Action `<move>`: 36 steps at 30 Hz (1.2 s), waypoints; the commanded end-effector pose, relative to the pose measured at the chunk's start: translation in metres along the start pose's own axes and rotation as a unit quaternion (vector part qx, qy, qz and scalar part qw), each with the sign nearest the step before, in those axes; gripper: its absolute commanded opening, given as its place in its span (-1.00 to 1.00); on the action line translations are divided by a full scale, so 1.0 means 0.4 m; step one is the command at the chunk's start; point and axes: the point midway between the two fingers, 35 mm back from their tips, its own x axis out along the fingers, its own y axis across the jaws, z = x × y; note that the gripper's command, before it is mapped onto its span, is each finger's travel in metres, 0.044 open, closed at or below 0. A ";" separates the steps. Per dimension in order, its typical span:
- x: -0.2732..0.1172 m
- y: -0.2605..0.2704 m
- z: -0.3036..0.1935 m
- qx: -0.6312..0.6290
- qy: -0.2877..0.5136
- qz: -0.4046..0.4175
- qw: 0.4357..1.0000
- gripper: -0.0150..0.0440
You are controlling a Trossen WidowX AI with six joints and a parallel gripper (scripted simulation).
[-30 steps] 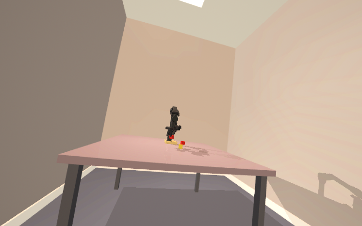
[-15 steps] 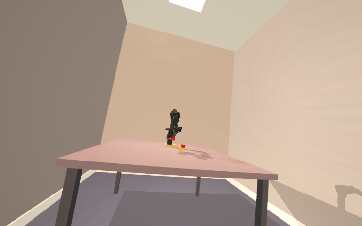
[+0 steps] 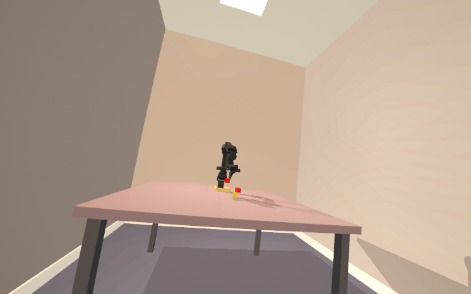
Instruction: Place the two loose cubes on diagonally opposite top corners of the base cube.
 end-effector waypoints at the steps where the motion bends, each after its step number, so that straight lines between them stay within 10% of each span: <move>1: -0.003 0.014 0.016 0.070 -0.003 -0.001 0.998 -0.14; 36: 0.004 0.129 0.081 0.562 -0.003 0.004 0.827 -0.14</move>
